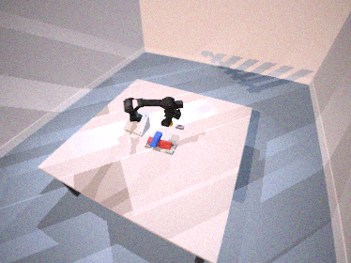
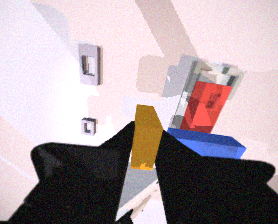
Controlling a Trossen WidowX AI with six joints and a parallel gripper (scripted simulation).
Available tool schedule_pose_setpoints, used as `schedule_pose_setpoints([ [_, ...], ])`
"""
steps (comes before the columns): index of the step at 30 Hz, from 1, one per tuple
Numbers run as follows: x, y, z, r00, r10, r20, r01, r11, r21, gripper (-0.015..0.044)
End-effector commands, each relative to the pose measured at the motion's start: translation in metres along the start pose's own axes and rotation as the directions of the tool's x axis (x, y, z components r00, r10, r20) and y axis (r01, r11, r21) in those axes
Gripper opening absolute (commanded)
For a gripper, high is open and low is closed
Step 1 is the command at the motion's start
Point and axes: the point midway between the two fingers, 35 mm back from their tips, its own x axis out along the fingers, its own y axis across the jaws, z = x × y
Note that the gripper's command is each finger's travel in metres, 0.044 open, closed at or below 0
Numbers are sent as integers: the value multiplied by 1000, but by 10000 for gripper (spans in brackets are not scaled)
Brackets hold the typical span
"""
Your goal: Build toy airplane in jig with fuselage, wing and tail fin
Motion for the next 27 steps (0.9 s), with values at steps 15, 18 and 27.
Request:
schedule_pose_setpoints([
  [15, 8, -54, 17, 1000, -20, 11, 20, 1000, 1, 0],
  [18, 10, -63, 18, 1000, -25, 10, 25, 1000, 1, 0],
  [27, 16, -91, 21, 999, -43, 4, 43, 999, 2, 0],
])
